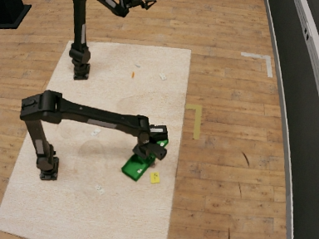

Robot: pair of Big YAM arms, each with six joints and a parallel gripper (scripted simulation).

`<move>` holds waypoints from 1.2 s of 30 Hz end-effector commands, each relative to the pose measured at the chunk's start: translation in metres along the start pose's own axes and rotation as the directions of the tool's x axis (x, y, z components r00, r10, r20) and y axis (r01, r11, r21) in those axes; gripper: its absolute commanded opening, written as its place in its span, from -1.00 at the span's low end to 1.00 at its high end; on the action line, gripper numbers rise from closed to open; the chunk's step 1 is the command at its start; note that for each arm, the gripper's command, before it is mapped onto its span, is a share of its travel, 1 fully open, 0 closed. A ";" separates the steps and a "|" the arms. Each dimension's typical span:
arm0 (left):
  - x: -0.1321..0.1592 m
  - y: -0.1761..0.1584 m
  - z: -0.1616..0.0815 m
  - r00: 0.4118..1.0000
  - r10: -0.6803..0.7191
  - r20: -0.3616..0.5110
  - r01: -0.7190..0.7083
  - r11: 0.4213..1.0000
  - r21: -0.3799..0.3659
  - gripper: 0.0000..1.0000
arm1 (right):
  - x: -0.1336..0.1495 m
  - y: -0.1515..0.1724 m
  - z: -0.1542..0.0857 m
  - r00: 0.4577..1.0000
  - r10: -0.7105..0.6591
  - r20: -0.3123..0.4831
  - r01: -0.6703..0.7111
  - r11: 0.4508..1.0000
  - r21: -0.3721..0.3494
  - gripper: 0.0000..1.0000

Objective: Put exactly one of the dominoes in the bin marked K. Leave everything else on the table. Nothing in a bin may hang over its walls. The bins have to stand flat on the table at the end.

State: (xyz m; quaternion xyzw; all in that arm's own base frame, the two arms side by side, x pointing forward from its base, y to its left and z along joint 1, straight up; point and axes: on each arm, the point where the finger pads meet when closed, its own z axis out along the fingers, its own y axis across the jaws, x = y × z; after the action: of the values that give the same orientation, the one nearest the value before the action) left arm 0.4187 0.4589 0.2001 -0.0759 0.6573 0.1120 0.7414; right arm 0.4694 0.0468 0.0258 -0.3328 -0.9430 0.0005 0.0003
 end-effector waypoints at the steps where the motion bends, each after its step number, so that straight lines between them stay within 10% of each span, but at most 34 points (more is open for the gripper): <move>1: -0.008 0.010 -0.003 1.000 0.014 0.012 -0.014 1.000 -0.015 1.00 | -0.010 0.009 -0.010 1.000 0.003 0.023 -0.003 1.000 -0.024 -0.83; 36: -0.008 0.010 -0.003 1.000 0.014 0.012 -0.014 1.000 -0.015 1.00 | -0.019 0.011 -0.005 1.000 0.010 0.027 -0.009 1.000 -0.029 -0.83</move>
State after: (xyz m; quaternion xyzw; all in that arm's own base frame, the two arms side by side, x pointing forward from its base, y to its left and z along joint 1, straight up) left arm 0.4187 0.4589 0.2001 -0.0759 0.6573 0.1120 0.7414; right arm 0.4696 0.0462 0.0254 -0.3334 -0.9428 0.0007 0.0006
